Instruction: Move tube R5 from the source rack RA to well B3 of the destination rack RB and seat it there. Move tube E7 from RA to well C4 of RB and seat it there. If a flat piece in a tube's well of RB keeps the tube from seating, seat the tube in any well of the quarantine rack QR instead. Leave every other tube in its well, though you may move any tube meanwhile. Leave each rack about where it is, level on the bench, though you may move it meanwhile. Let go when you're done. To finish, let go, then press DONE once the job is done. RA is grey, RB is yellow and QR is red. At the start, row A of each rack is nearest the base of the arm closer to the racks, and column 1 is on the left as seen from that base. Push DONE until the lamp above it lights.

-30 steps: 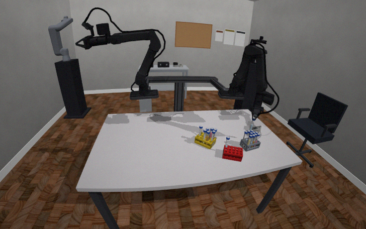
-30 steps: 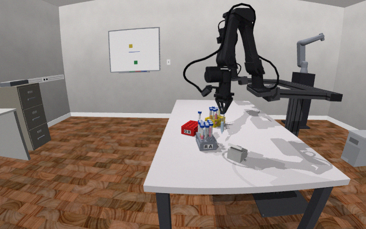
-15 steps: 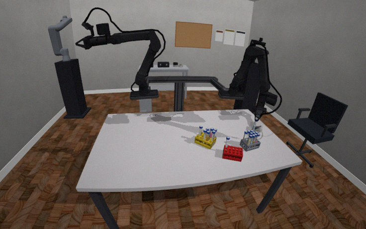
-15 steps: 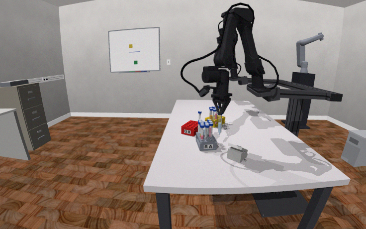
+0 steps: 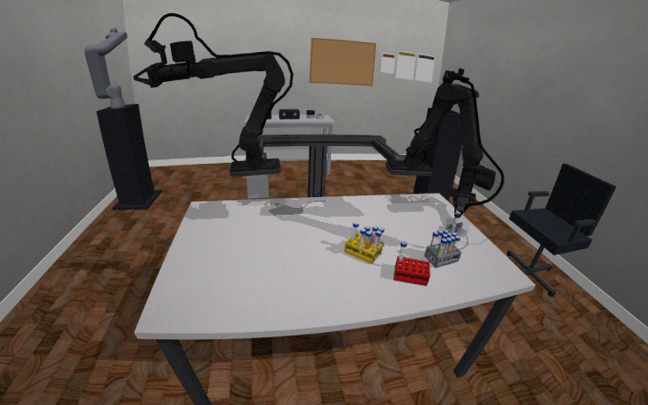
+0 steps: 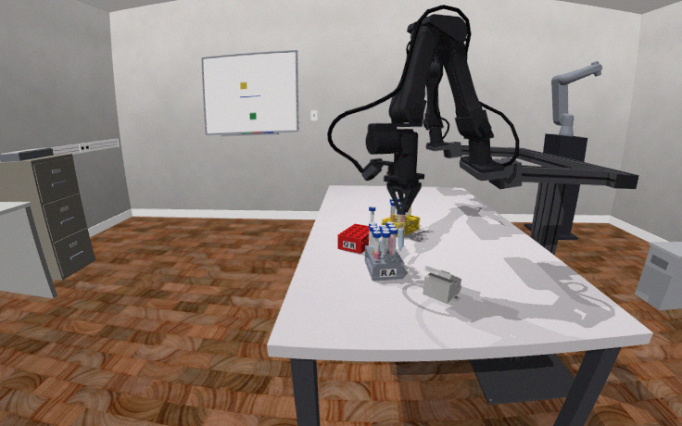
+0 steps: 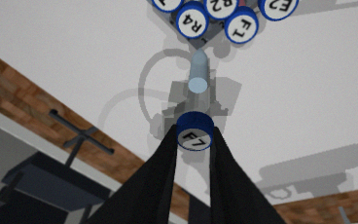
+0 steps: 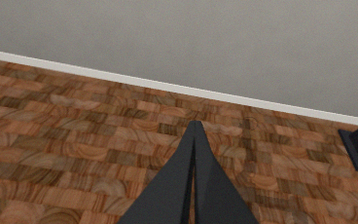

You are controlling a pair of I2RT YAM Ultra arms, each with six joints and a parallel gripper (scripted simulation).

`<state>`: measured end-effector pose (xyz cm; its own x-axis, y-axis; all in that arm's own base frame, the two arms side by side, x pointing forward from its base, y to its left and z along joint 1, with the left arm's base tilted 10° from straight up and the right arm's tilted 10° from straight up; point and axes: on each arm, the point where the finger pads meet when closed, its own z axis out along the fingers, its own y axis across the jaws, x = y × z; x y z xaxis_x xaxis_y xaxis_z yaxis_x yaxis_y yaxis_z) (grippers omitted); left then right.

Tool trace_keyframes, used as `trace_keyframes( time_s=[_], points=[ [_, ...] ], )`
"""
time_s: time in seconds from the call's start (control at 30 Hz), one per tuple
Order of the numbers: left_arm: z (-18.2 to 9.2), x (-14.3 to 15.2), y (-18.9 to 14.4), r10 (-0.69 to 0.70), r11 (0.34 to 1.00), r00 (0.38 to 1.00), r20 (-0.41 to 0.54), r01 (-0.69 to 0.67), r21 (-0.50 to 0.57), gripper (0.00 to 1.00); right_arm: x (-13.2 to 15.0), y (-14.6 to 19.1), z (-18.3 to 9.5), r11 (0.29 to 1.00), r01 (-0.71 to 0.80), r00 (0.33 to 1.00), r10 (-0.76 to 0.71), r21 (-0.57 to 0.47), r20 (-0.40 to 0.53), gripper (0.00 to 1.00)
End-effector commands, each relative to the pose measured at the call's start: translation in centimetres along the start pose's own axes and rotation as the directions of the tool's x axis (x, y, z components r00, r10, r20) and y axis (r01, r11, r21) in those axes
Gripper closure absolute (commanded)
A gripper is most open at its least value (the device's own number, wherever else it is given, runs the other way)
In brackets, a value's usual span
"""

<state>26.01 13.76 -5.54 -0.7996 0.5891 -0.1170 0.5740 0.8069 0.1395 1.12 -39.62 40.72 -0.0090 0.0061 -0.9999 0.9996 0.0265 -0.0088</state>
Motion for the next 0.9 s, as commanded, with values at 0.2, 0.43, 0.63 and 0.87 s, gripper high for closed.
trace_keyframes(
  time_s=[0.2,0.43,0.63,0.87],
  points=[
    [-0.1,-1.3,1.2,-0.006,1.000,1.000,0.000,0.006,0.005,1.00,-2.5,-0.8,-1.2,1.000,-0.009,0.999,0.008,0.022,0.050,1.00],
    [-0.2,-2.1,2.1,-0.006,1.000,1.000,0.000,0.006,0.005,1.00,-2.5,-0.8,-1.2,1.000,-0.009,0.999,0.008,0.022,0.050,1.00],
    [-0.2,-2.5,2.5,-0.006,1.000,1.000,0.000,0.006,0.005,1.00,-2.5,-0.8,-1.2,1.000,-0.009,0.999,0.008,0.022,0.050,1.00],
    [-0.3,-2.2,2.4,-0.008,1.000,1.000,0.004,0.008,-0.004,1.00,-2.5,-0.8,-1.2,1.000,-0.009,0.999,0.008,0.022,0.050,1.00]
  ],
)
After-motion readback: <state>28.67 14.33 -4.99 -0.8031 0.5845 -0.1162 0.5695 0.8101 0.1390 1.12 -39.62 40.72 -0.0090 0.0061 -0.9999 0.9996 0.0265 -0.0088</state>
